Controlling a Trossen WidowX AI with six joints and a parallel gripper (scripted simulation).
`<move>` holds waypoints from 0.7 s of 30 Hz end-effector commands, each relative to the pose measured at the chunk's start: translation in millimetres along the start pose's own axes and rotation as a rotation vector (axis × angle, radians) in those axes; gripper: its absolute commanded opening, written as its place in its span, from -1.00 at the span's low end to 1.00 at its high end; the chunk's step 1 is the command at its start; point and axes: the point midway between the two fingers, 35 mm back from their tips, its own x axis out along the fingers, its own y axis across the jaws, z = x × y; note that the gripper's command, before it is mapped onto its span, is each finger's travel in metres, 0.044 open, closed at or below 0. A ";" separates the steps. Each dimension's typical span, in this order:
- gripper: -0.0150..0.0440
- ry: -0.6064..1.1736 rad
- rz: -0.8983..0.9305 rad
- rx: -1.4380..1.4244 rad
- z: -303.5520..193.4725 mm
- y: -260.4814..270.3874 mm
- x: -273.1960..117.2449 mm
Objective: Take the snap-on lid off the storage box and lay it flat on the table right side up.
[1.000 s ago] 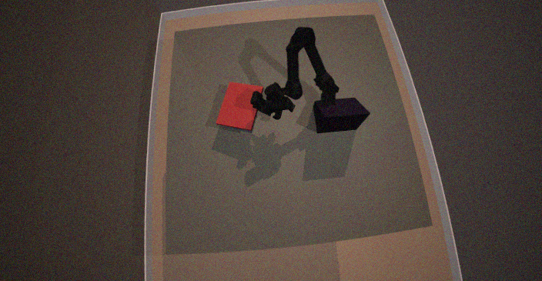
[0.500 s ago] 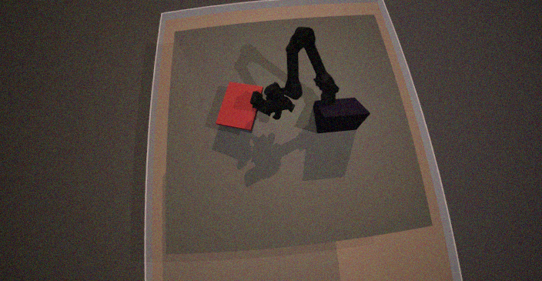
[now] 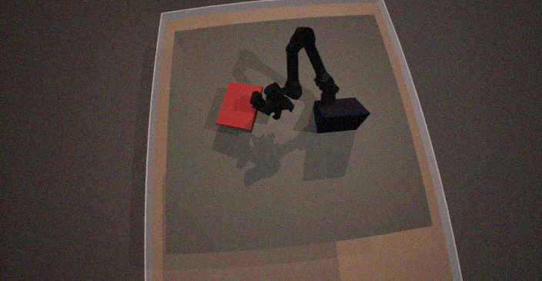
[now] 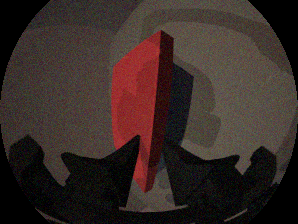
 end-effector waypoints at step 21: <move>-0.49 0.006 0.008 0.003 0.0 22.7 -16.3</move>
